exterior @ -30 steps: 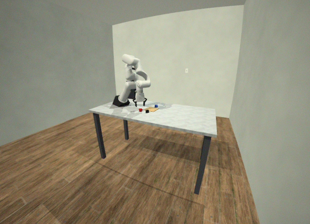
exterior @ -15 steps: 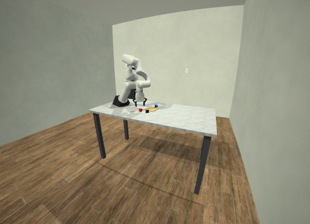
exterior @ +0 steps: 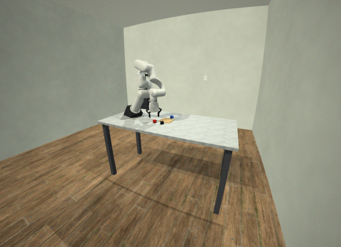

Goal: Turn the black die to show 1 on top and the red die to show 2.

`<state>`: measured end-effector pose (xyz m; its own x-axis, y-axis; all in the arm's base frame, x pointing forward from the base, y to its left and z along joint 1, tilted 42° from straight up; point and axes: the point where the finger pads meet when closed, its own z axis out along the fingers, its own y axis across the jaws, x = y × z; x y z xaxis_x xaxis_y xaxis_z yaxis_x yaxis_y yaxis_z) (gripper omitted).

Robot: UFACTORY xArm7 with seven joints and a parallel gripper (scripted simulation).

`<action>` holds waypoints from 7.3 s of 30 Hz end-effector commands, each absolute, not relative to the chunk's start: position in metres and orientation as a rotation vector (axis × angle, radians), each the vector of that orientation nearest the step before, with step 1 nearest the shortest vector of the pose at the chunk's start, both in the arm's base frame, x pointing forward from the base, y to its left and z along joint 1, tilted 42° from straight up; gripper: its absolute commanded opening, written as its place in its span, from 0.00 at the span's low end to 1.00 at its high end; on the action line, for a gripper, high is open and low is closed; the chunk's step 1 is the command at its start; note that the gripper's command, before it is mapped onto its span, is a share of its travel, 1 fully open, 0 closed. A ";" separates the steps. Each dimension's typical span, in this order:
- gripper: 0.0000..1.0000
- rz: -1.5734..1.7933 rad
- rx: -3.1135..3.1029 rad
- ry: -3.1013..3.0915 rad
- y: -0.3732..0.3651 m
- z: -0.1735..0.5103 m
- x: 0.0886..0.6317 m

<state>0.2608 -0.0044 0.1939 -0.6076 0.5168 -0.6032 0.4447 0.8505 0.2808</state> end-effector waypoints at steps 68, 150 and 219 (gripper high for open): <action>1.00 0.133 0.694 2.315 0.231 0.207 0.310; 1.00 0.314 1.204 2.147 0.174 0.307 0.274; 1.00 0.763 2.220 1.314 0.008 0.338 0.282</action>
